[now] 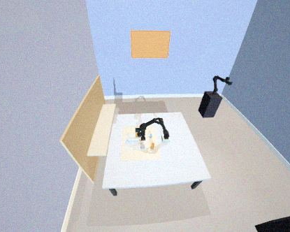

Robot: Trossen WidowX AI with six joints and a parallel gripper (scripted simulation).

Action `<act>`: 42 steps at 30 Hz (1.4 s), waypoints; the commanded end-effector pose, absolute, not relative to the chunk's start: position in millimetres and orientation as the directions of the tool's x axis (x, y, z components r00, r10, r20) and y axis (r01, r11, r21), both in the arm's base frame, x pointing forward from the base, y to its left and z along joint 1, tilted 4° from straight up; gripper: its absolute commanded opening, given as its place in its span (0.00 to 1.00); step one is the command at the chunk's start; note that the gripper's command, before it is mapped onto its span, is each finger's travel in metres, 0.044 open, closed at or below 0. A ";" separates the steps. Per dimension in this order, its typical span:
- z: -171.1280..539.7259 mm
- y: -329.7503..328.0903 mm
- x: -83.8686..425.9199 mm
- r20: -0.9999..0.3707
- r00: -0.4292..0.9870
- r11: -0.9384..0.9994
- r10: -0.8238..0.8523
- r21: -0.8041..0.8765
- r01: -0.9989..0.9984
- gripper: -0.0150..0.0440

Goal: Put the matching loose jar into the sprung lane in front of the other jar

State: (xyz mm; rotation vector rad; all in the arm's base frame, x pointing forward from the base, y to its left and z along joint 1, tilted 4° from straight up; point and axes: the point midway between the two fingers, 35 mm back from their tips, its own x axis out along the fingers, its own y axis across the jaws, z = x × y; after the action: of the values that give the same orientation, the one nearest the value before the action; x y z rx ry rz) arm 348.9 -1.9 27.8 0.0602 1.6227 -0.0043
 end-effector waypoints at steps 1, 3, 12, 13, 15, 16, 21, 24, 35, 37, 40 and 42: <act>32.2 -1.8 358.8 -0.999 -0.018 0.999 0.038 0.037 0.040 0.25; 32.2 -1.8 359.1 -0.999 -0.018 0.999 0.038 0.037 0.040 0.25; 32.2 -1.9 360.3 -0.999 -0.018 0.999 0.038 0.037 0.040 0.25; 32.2 -1.9 360.4 -0.999 -0.018 0.999 0.038 0.037 0.040 0.25; 32.2 -1.9 360.7 -0.999 -0.018 0.999 0.038 0.037 0.040 0.25; 32.2 -1.9 360.8 -0.999 -0.018 0.999 0.038 0.037 0.040 0.25; 32.2 -1.9 361.5 -0.999 -0.018 0.999 0.038 0.037 0.040 0.25; 32.2 -2.0 361.9 -0.999 -0.018 0.999 0.038 0.037 0.040 0.25; 30.5 -1.9 362.4 -0.999 -0.018 0.999 0.038 0.037 0.040 0.25; 29.7 -1.9 362.5 -0.999 -0.018 0.999 0.038 0.037 0.040 0.25; 28.6 -1.8 362.5 -0.999 -0.018 0.999 0.038 0.037 0.040 0.25; 27.8 -1.8 362.5 -0.999 -0.018 0.999 0.038 0.037 0.040 0.25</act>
State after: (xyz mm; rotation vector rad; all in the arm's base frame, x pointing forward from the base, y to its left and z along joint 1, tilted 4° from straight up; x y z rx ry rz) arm 354.1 -2.0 26.4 0.0603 1.6210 -0.0044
